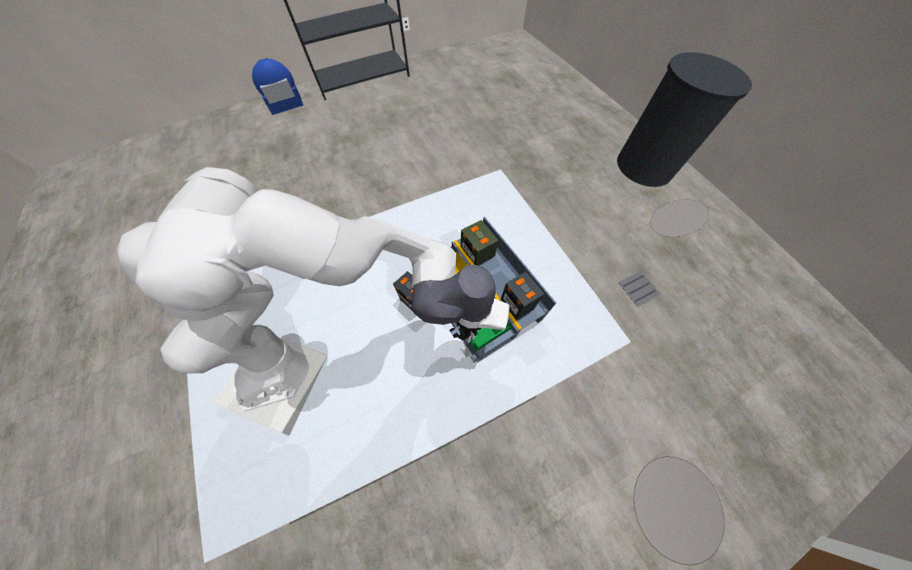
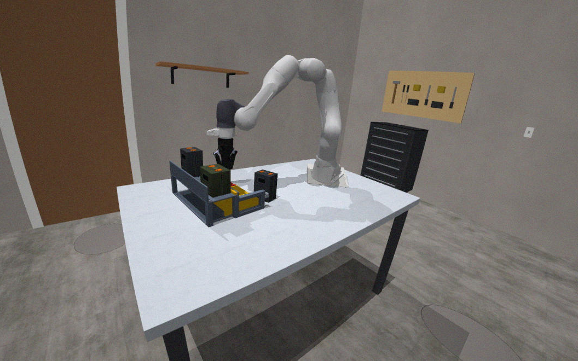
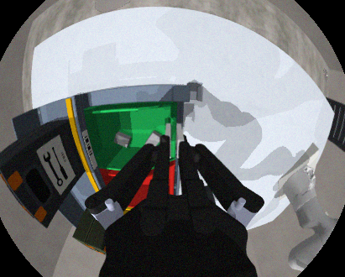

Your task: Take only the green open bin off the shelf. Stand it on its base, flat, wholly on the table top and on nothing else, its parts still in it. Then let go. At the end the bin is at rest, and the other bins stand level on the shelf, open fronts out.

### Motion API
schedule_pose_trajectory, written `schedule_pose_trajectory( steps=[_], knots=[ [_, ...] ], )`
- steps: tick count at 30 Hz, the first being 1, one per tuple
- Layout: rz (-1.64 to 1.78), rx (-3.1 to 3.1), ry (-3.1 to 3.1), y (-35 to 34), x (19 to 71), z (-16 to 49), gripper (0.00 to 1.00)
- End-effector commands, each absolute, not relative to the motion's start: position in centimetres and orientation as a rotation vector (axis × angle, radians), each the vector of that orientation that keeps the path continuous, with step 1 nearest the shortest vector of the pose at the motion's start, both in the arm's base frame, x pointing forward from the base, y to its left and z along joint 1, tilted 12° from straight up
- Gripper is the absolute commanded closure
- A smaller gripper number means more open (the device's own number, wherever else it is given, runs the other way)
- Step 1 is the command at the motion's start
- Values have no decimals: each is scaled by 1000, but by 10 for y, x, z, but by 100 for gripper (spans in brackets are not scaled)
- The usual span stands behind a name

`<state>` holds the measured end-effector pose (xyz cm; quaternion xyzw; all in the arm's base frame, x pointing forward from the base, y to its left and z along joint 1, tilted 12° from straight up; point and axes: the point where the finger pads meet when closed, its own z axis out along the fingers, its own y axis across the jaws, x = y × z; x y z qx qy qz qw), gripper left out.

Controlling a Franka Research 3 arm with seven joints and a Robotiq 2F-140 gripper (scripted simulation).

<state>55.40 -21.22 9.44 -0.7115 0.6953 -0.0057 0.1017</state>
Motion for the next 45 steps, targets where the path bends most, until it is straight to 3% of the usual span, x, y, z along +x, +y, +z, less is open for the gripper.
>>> schedule_pose_trajectory(
  steps=[1, 45],
  knots=[
    [-17, -2101, 2054, -212, 554, 96, 100],
    [-17, -2099, 2058, -215, 551, 117, 100]
  ],
)
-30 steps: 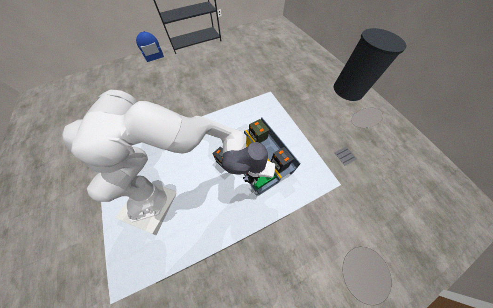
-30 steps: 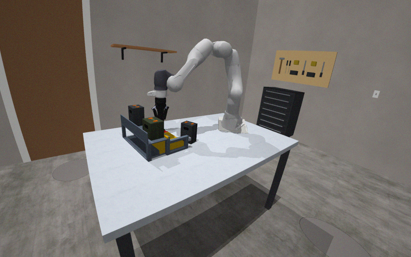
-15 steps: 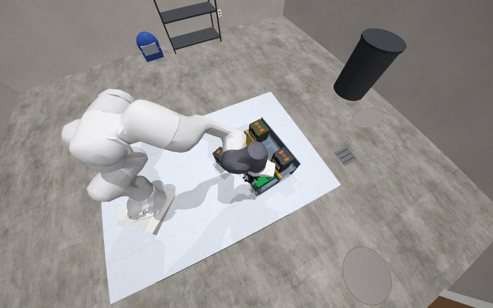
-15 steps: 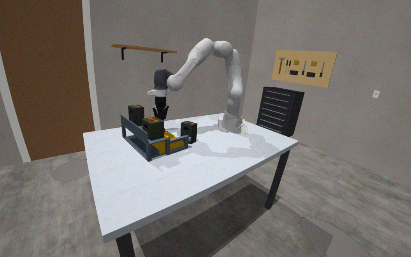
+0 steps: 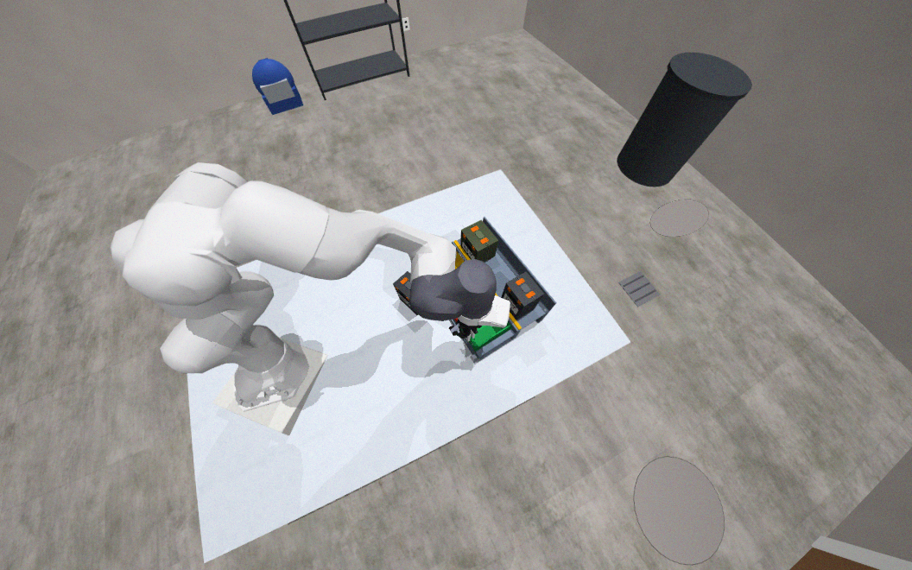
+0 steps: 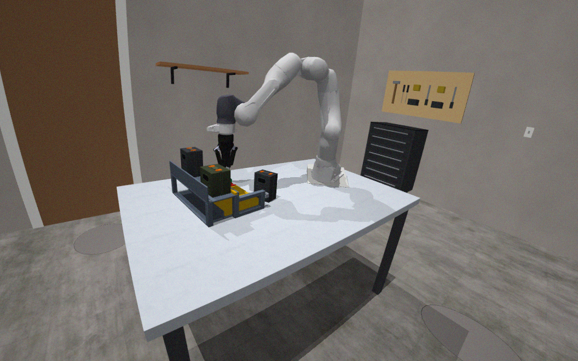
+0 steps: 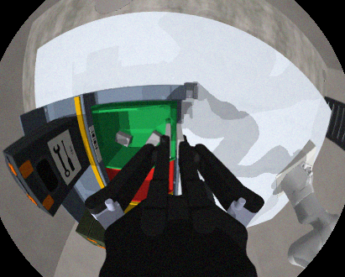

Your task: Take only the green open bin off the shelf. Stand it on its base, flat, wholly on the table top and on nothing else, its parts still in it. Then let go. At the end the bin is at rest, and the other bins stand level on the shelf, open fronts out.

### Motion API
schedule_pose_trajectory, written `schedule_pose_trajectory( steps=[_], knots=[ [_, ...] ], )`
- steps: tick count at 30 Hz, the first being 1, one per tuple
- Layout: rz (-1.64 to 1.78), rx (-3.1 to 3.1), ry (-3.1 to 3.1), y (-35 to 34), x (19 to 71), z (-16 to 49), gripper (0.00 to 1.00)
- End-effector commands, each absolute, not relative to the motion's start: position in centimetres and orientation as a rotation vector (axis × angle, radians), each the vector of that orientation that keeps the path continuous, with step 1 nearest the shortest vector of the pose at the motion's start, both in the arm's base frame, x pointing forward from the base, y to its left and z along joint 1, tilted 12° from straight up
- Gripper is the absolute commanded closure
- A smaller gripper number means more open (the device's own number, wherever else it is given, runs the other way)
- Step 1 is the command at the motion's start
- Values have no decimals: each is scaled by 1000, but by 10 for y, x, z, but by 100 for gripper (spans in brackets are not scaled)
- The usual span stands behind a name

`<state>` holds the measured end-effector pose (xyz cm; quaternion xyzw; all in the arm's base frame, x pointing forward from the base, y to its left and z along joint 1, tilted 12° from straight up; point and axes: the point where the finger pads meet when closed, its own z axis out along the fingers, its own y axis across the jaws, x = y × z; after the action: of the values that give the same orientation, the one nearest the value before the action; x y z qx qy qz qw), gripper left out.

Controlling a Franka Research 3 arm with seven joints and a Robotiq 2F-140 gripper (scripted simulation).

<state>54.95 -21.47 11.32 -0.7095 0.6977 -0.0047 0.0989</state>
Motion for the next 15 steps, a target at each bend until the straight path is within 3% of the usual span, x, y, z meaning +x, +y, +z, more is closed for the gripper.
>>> schedule_pose_trajectory(
  steps=[1, 15],
  knots=[
    [-17, -2099, 2058, -215, 551, 117, 100],
    [-17, -2099, 2058, -217, 552, 123, 100]
  ],
)
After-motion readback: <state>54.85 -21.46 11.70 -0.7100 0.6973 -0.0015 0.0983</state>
